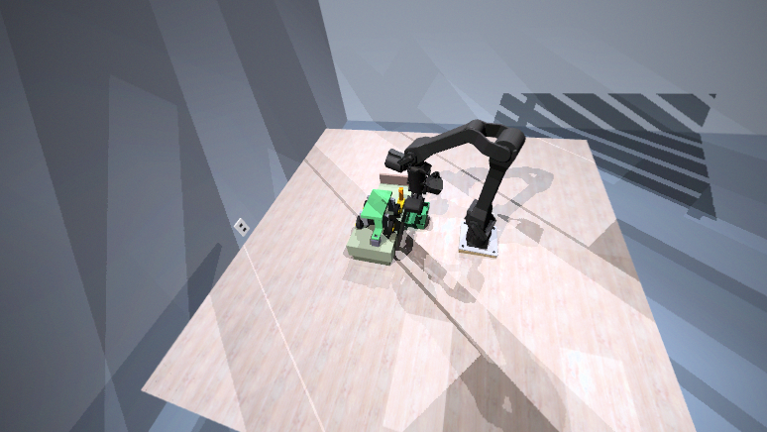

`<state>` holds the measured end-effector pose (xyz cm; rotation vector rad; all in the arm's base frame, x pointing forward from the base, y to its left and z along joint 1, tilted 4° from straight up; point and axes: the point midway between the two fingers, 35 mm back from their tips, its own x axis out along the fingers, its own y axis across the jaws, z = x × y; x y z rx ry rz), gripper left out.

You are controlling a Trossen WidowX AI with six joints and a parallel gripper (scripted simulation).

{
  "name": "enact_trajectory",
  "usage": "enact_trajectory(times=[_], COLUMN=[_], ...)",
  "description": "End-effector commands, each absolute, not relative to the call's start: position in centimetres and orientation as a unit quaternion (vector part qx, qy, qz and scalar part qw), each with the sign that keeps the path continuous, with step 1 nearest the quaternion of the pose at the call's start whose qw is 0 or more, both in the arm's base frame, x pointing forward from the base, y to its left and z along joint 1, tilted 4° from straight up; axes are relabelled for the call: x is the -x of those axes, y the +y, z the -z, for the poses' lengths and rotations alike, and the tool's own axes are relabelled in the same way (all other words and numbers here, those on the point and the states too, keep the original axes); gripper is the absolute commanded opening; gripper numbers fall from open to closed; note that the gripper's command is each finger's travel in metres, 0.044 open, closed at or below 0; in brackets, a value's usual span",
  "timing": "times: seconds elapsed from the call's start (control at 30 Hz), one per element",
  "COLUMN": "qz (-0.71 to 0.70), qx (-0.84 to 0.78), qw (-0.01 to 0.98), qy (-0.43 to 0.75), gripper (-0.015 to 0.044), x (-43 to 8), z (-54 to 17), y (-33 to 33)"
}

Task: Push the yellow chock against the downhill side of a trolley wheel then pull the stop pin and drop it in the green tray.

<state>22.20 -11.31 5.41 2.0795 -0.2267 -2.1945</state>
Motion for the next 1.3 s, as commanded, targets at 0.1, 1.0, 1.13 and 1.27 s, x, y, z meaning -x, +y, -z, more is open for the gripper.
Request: enact_trajectory(times=[0.1,1.0,1.13,1.27], qz=[0.722,0.722,0.722,0.722], qx=[-0.685,-0.685,-0.685,-0.685], qw=[0.054,0.054,0.054,0.053], qy=[-0.078,-0.077,-0.077,-0.077], gripper=[0.0190,0.0190,0.0190,0.0190], x=[-22.2,-22.3,-22.3,-22.3], z=[-5.2,-4.4,-4.2,-4.0], y=[-10.9,-9.2,-8.9,-8.7])
